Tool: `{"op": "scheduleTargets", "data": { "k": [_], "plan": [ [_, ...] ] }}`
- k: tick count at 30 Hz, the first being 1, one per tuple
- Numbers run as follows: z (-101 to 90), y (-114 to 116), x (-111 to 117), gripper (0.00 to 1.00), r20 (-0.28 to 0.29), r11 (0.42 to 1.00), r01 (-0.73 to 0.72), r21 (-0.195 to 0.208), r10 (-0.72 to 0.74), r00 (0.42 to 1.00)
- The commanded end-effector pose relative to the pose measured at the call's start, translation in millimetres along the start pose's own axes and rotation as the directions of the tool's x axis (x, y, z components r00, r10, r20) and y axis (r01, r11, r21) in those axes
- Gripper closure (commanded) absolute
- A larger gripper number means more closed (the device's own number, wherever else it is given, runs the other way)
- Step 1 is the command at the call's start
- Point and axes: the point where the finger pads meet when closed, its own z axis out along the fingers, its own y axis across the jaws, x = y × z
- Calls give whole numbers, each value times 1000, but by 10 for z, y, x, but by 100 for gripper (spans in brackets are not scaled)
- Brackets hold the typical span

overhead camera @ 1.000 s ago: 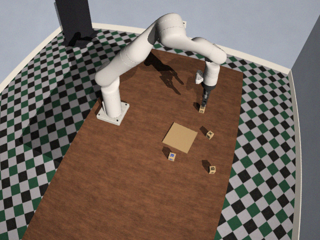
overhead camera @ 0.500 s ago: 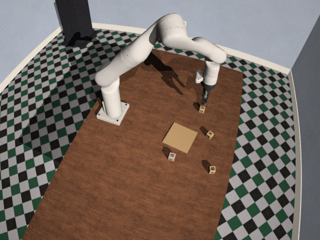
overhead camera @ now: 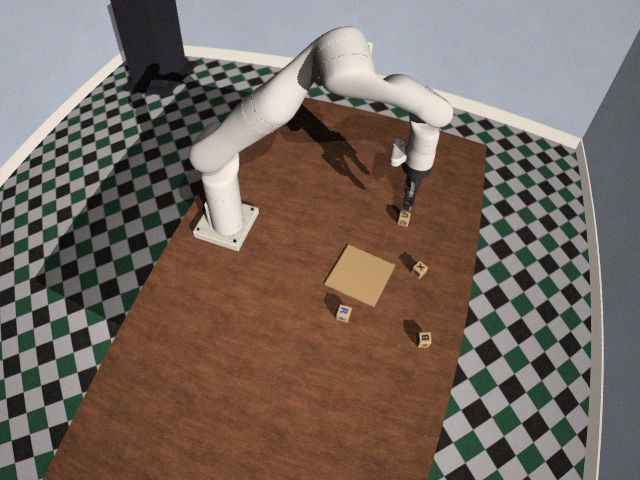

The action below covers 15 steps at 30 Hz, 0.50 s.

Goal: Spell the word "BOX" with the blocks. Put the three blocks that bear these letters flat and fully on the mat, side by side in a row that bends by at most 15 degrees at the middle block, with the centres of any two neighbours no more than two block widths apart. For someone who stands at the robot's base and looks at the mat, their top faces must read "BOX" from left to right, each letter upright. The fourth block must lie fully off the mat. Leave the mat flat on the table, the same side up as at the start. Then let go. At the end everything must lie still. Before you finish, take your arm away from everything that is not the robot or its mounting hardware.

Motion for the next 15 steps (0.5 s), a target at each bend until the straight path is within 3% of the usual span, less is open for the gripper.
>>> {"op": "scheduleTargets", "data": {
  "k": [1,15],
  "plan": [
    [-8,2,-5,33,2,1000,0,0,0,1000],
    [5,2,-5,33,2,1000,0,0,0,1000]
  ]
}}
